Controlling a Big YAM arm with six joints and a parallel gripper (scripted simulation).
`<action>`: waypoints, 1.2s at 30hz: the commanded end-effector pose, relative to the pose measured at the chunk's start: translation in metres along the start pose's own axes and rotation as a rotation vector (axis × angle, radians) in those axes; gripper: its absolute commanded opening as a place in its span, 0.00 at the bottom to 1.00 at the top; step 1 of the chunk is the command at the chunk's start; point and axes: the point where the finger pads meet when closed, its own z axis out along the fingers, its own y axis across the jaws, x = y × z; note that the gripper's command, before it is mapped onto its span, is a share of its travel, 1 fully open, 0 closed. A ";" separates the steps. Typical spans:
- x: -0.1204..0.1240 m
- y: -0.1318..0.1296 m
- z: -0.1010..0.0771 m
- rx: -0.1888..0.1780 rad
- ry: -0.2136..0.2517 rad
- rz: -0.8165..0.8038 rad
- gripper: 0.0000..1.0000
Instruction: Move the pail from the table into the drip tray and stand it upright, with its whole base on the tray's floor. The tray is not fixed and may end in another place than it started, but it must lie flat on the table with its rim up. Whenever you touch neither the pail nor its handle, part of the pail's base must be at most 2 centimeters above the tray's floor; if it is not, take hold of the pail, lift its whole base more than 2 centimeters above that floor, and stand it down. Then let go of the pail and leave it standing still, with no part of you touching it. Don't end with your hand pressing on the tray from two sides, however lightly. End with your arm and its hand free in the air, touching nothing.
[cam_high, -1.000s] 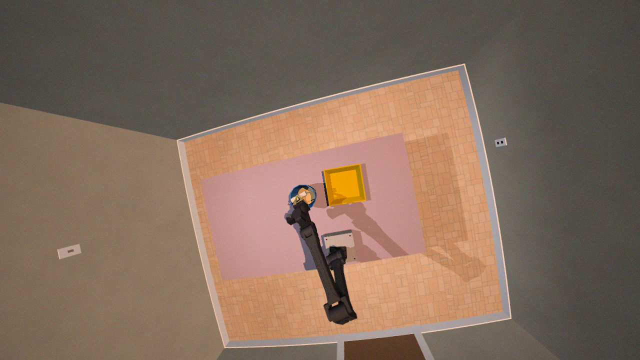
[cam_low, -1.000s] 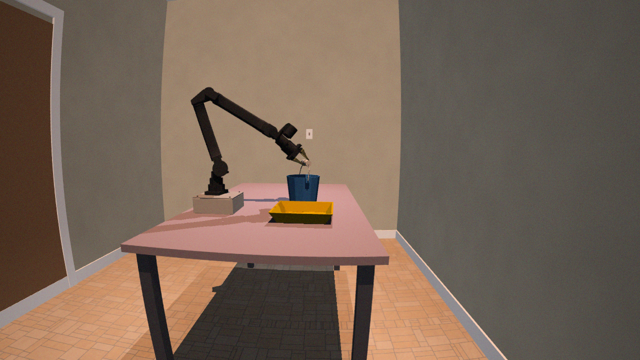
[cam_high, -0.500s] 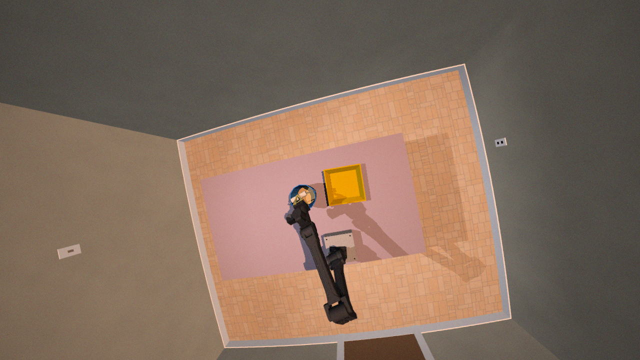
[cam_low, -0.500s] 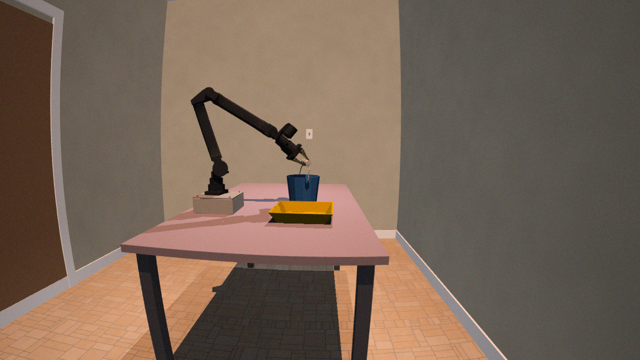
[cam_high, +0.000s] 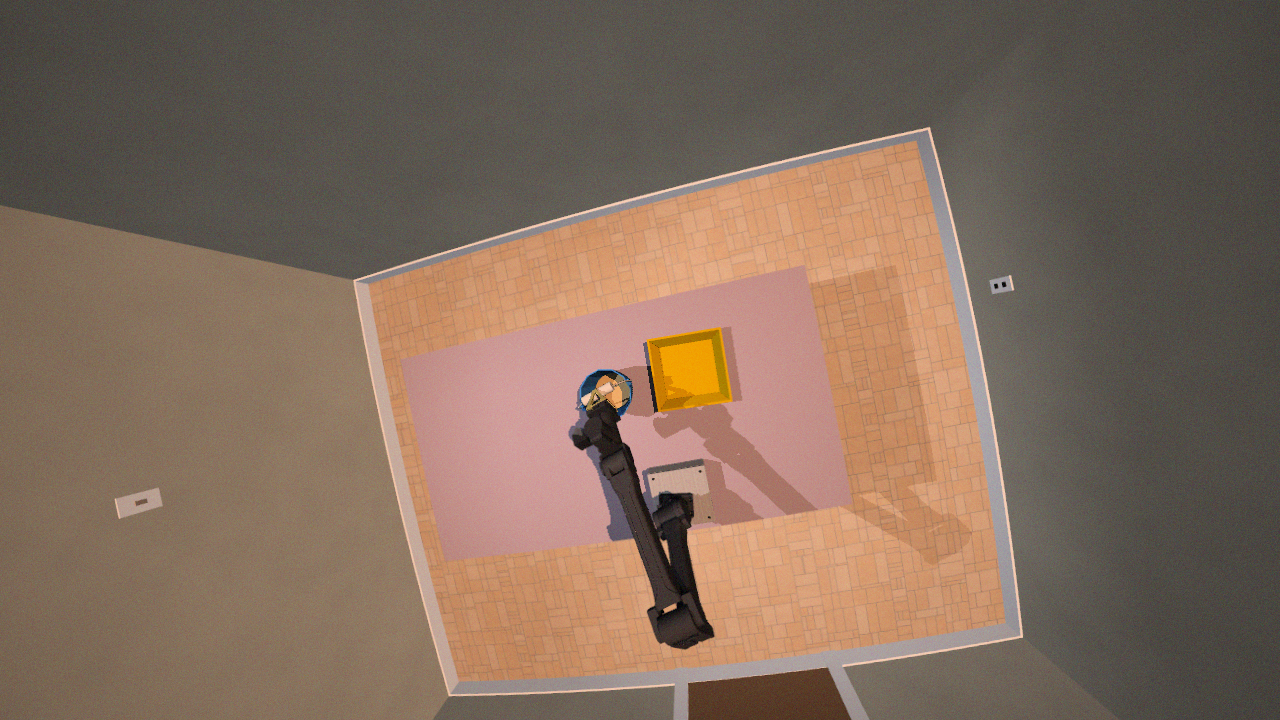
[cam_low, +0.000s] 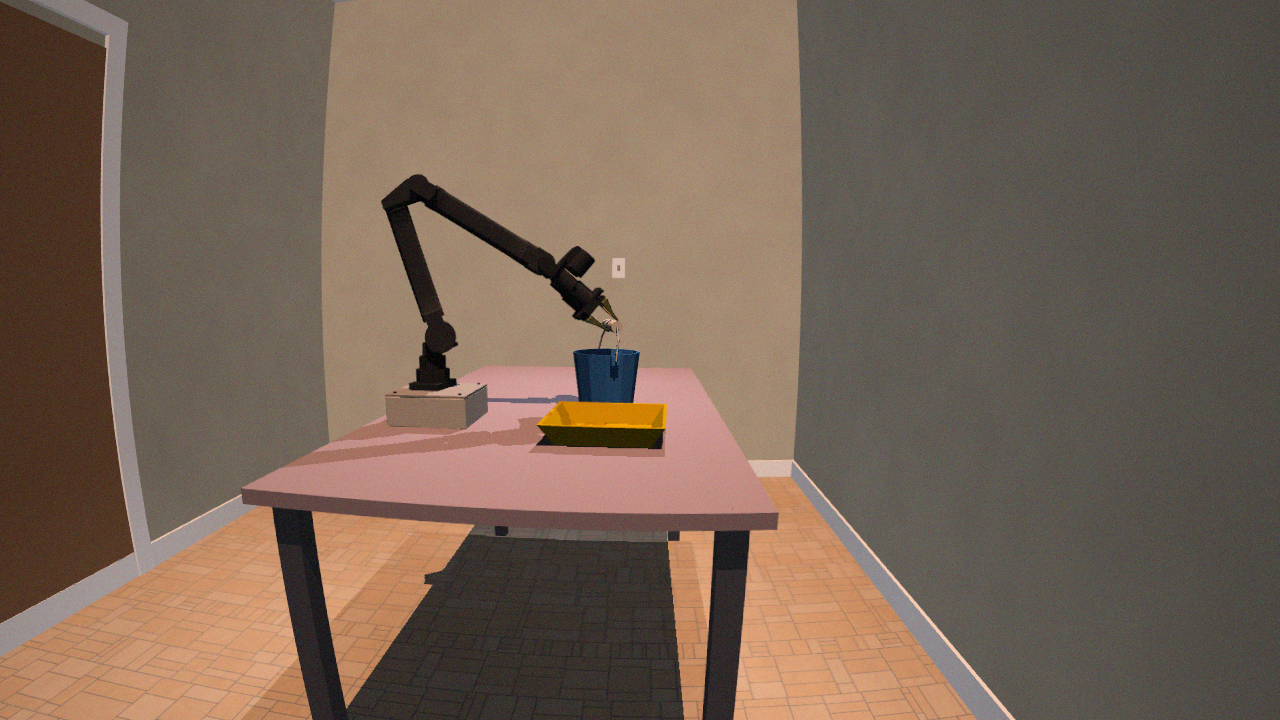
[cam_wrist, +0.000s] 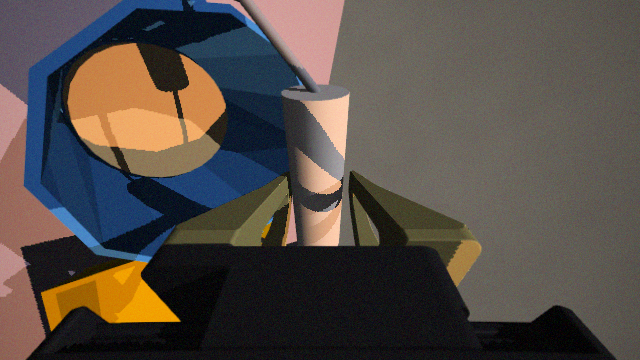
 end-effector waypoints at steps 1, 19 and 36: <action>0.000 -0.030 -0.008 0.059 -0.002 0.007 0.38; 0.000 -0.030 -0.008 0.059 -0.002 0.007 0.38; 0.000 -0.030 -0.008 0.059 -0.002 0.006 0.21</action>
